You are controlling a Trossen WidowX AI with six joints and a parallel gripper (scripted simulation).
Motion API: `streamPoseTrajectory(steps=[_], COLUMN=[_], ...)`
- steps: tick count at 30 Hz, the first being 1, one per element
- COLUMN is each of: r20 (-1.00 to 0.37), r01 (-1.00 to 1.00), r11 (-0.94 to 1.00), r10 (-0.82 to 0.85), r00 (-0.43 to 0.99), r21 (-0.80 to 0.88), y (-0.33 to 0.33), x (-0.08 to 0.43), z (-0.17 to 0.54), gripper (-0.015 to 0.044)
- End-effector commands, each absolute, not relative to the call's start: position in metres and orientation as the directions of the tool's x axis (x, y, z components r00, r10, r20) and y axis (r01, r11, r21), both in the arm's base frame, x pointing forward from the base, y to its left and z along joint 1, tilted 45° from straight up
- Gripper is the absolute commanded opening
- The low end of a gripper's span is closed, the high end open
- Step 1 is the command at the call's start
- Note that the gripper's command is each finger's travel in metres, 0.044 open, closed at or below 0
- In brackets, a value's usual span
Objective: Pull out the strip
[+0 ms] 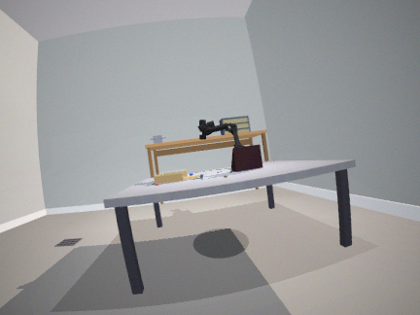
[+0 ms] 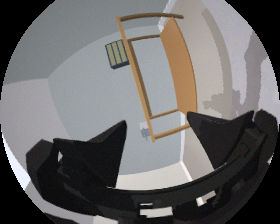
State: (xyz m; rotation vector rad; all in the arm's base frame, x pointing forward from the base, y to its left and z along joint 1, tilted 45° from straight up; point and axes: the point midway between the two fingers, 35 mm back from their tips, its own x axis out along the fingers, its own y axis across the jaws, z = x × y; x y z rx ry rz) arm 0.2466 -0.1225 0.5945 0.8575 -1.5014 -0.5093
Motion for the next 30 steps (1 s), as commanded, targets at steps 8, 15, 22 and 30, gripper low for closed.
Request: streamPoseTrajectory(steps=[8,15,22,30], r20=[0.560,0.383,0.154,-0.125], r01=[0.076,0.335,0.442,0.330], r11=[0.629,0.724,0.852,0.926], r10=[-0.734,-0.631,-0.494,-0.355], r00=[0.385,0.675,0.855,0.926], r21=[0.774,0.603,0.279,-0.186], y=[-0.081,-0.017,0.050,0.113], x=[0.332,0.394,0.415,0.391], z=[0.534,0.446,0.345,0.225], gripper=[0.0400,0.0400,0.0400,0.0400])
